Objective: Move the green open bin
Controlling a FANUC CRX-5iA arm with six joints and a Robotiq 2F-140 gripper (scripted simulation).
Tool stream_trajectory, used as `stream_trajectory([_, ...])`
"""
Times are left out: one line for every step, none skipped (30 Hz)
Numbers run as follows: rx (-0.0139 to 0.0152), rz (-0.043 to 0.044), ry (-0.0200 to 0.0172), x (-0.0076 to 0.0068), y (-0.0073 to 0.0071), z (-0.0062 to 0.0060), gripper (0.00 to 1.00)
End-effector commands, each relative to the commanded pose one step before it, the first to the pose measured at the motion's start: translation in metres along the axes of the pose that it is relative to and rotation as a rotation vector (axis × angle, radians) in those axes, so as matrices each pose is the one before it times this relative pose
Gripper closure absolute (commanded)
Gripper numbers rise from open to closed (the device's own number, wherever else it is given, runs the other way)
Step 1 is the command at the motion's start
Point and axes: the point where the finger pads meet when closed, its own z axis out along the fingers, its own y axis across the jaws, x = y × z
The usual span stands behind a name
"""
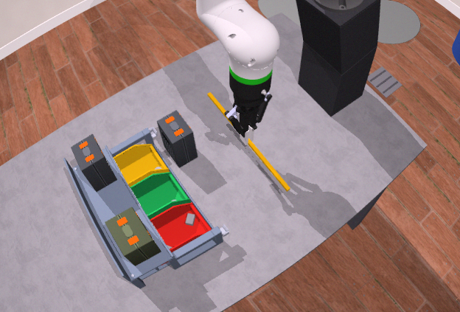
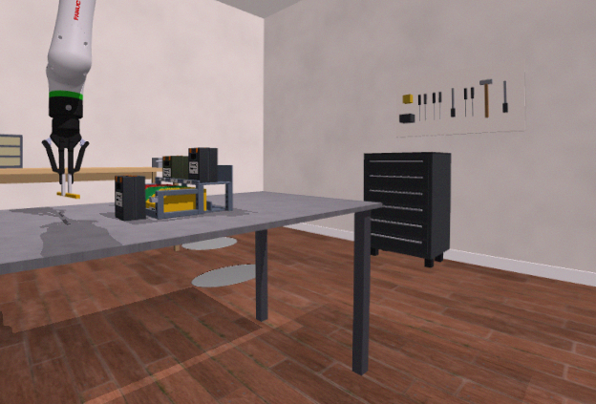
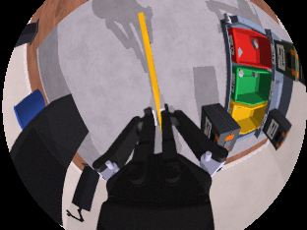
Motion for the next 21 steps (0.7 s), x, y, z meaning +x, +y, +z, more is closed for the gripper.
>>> stream_trajectory([-0.001, 0.0001, 0.04049, 0.00041, 0.00031, 0.01209, 1.0])
stream_trajectory([-0.00016, 0.00008, 0.01049, 0.00001, 0.0, 0.004, 1.0])
stream_trajectory([0.0, 0.0, 0.0, 0.0, 0.0, 0.0, 1.0])
stream_trajectory([0.0, 0.0, 0.0, 0.0, 0.0, 0.0, 1.0])
stream_trajectory([0.0, 0.0, 0.0, 0.0, 0.0, 0.0, 1.0])
stream_trajectory([0.0, 0.0, 0.0, 0.0, 0.0, 0.0, 1.0])
stream_trajectory([0.0, 0.0, 0.0, 0.0, 0.0, 0.0, 1.0])
stream_trajectory([0.0, 0.0, 0.0, 0.0, 0.0, 0.0, 1.0])
stream_trajectory([0.0, 0.0, 0.0, 0.0, 0.0, 0.0, 1.0])
stream_trajectory([0.0, 0.0, 0.0, 0.0, 0.0, 0.0, 1.0])
stream_trajectory([0.0, 0.0, 0.0, 0.0, 0.0, 0.0, 1.0])
stream_trajectory([0.0, 0.0, 0.0, 0.0, 0.0, 0.0, 1.0])
stream_trajectory([0.0, 0.0, 0.0, 0.0, 0.0, 0.0, 1.0])
stream_trajectory([0.0, 0.0, 0.0, 0.0, 0.0, 0.0, 1.0])
stream_trajectory([-0.00031, 0.0, -0.03634, 0.00022, -0.00008, 0.00413, 1.0])
stream_trajectory([0.00008, 0.0, 0.00909, 0.00009, 0.0, 0.004, 1.0])
stream_trajectory([0.00008, 0.0, 0.00909, 0.00006, 0.0, 0.004, 1.0])
stream_trajectory([0.00008, 0.0, 0.00909, 0.00002, 0.0, 0.004, 1.0])
stream_trajectory([0.00008, 0.0, 0.00909, -0.00002, 0.0, 0.004, 1.0])
stream_trajectory([0.0, 0.0, 0.0, 0.0, 0.0, 0.0, 1.0])
stream_trajectory([0.0, 0.0, 0.0, 0.0, 0.0, 0.0, 1.0])
